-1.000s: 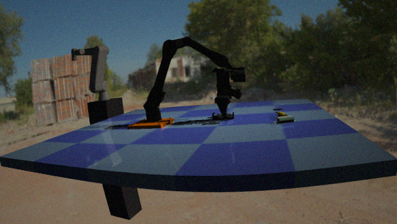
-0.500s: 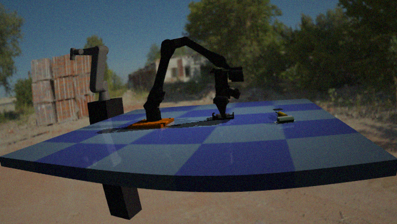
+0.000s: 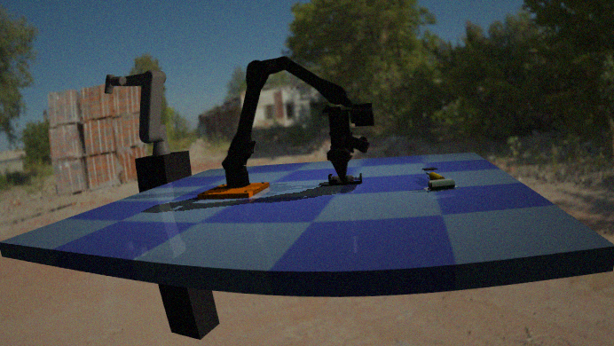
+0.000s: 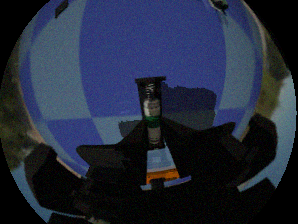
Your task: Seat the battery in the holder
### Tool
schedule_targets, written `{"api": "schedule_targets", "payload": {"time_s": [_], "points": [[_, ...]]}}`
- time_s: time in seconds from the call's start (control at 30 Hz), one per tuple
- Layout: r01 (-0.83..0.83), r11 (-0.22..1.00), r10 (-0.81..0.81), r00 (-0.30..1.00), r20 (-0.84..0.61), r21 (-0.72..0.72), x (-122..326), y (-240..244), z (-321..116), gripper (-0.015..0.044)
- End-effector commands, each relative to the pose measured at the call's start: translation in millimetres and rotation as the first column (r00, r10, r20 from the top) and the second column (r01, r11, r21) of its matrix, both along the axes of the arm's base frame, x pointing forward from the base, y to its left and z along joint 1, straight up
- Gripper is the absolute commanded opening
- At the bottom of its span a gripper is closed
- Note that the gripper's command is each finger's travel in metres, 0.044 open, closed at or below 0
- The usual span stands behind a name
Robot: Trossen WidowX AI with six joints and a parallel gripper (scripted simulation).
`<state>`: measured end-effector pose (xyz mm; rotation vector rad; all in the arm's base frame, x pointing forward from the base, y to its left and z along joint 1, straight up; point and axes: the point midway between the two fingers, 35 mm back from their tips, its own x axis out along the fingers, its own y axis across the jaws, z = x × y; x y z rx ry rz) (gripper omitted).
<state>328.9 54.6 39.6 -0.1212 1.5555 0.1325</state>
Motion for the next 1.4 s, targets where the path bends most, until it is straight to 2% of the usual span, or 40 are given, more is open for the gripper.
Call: {"api": "schedule_targets", "payload": {"time_s": [0.0, 0.13, 0.27, 0.8, 0.9, 1.13, 1.17, 1.37], "points": [[0.000, 1.000, 0.000, 1.000, 0.001, 0.000, -1, 0, 0, 0.0059], [0.000, 1.000, 0.000, 1.000, 0.002, 0.000, -1, 0, 0, 0.0059], [0.000, 1.000, 0.000, 1.000, 0.002, 0.000, -1, 0, 0, 0.0161], [0.000, 1.000, 0.000, 1.000, 0.003, 0.001, -1, 0, 15, 0.0161], [0.000, 1.000, 0.000, 1.000, -0.002, 0.000, -2, 0, 24, 0.0240], [0.000, 1.000, 0.000, 1.000, 0.002, 0.001, -4, -1, 80, 0.0424], [0.000, 1.000, 0.000, 1.000, 0.002, 0.001, -6, -1, 84, 0.0440], [0.000, 1.000, 0.000, 1.000, 0.003, 0.001, -6, -1, 85, 0.0440]]}}
